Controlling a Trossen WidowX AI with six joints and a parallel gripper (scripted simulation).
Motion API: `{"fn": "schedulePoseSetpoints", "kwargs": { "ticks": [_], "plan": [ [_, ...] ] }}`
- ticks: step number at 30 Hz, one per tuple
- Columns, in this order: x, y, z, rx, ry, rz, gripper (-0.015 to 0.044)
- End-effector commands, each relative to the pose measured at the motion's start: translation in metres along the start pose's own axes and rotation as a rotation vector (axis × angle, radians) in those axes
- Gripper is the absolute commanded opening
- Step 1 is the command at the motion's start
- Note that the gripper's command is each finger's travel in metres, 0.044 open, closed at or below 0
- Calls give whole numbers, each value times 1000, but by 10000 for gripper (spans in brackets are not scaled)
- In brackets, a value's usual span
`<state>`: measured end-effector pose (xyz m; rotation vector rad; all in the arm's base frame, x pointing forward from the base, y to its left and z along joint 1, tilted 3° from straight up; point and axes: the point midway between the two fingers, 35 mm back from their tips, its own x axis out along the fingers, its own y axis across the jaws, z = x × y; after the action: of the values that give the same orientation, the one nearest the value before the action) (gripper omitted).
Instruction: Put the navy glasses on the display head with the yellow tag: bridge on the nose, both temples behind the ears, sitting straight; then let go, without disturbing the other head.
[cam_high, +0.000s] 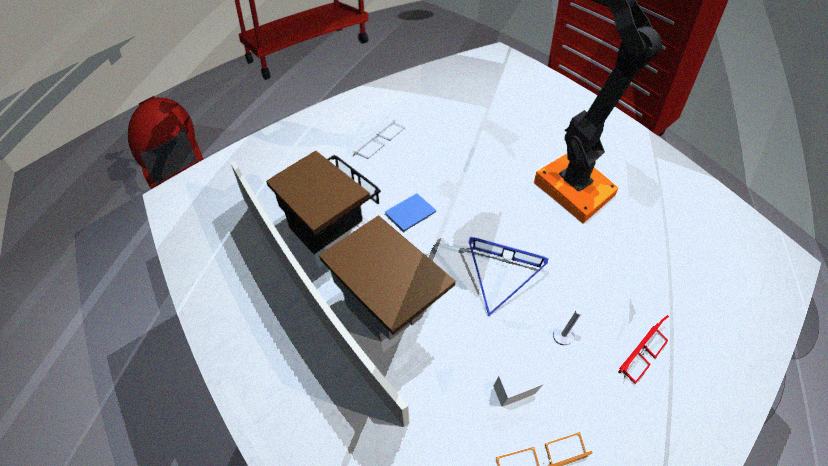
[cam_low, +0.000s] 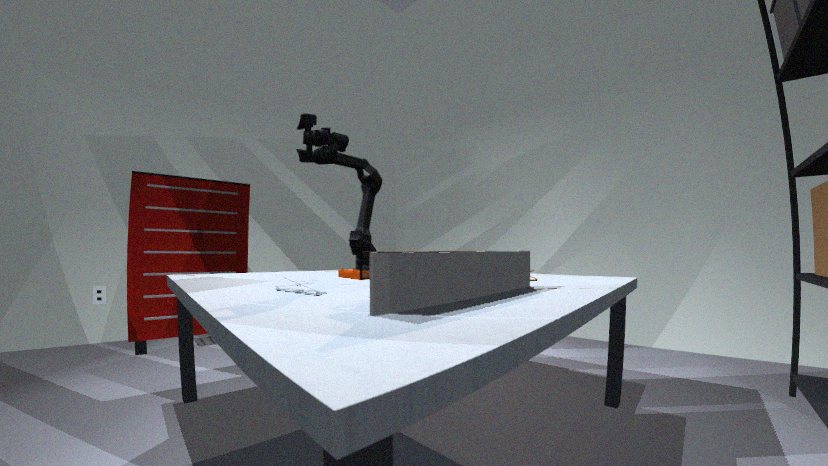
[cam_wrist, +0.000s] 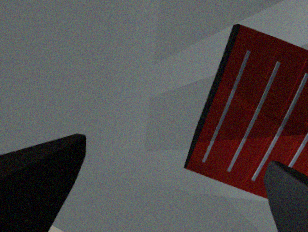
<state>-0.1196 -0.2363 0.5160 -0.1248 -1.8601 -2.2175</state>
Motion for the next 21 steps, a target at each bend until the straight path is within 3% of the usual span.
{"fn": "schedulePoseSetpoints", "kwargs": {
  "ticks": [1, 8, 17, 21],
  "plan": [
    [0, 0, 0, 0, 0, 0, 426],
    [0, 0, 0, 0, 0, 0, 440],
    [-42, 27, -43, -7, 196, 161, 204],
    [-75, 40, -69, -19, 330, 258, 200]
  ]
}}
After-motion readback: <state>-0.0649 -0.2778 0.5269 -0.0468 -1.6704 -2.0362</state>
